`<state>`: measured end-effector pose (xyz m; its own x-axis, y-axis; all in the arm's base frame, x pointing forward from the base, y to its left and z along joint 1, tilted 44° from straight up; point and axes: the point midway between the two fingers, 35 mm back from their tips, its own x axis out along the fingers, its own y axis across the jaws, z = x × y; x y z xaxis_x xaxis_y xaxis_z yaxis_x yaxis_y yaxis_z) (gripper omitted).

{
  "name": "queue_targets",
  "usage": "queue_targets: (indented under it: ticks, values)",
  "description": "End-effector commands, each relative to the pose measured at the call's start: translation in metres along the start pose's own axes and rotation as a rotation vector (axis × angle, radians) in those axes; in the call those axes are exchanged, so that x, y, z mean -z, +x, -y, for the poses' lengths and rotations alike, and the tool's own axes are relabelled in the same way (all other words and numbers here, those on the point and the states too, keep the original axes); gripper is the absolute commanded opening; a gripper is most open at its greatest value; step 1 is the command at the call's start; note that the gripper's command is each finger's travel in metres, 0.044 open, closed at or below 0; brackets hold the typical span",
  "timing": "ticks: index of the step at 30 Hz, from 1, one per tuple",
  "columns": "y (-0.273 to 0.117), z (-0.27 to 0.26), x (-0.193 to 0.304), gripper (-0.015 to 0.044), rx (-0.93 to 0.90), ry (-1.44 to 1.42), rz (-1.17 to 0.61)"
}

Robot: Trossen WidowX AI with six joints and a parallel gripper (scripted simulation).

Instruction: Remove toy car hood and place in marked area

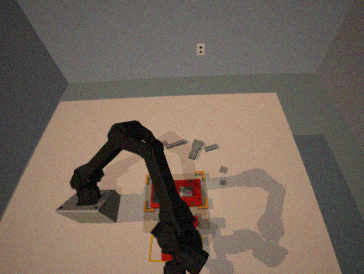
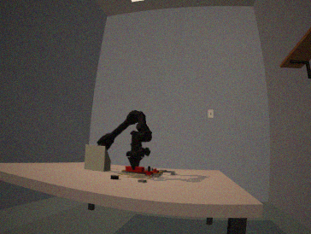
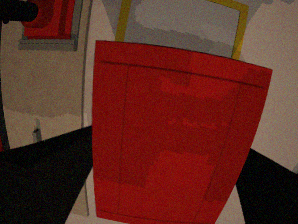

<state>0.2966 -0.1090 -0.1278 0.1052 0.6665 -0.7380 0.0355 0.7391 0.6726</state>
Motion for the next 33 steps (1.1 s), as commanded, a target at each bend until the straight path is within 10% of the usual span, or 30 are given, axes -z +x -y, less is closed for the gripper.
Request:
queue_targets:
  ticks: [1, 33]
  values:
    - [0.006, -0.002, 0.003, 0.0, -0.009, 0.009, -0.004]
    - [0.022, -0.003, 0.004, 0.0, -0.01, 0.009, -0.004]
